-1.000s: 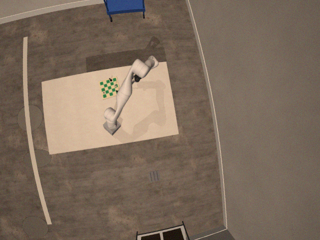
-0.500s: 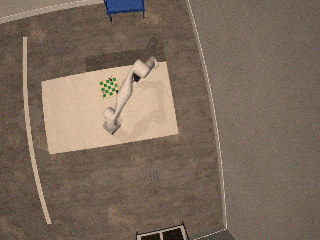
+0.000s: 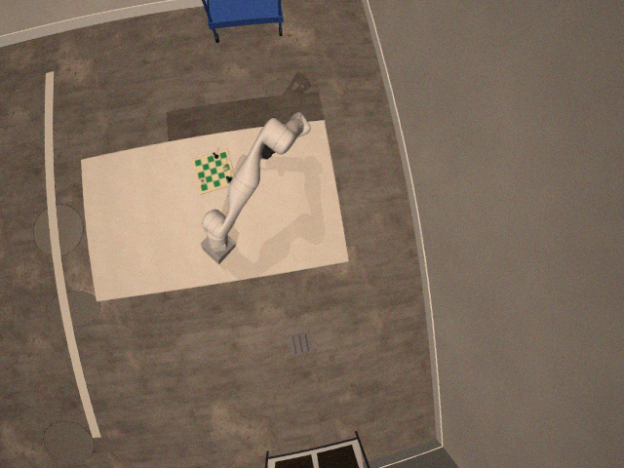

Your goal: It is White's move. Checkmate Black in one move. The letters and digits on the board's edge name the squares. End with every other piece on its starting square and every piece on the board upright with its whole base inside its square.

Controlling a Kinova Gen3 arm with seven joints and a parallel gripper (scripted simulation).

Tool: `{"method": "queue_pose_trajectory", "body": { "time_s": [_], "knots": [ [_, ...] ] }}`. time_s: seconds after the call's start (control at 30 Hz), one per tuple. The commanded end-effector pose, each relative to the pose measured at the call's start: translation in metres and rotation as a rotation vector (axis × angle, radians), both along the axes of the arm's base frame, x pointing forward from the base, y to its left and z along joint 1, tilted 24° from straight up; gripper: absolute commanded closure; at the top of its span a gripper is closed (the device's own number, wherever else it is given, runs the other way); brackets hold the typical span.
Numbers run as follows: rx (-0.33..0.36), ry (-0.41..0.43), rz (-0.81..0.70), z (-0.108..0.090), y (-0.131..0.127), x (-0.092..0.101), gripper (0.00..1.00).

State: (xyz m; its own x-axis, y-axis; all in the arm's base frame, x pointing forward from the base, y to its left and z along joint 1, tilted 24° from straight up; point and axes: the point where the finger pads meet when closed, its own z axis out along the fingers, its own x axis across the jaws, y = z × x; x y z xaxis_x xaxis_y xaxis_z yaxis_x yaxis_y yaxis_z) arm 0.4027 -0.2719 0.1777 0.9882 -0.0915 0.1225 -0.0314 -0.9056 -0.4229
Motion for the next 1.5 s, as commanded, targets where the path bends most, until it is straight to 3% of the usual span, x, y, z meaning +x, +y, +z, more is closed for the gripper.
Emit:
{"method": "queue_pose_trajectory", "body": {
  "time_s": [0.0, 1.47],
  "knots": [
    [0.002, -0.001, -0.002, -0.001, -0.001, 0.0, 0.0],
    [0.046, -0.087, 0.044, -0.005, 0.003, 0.014, 0.0]
  ]
}}
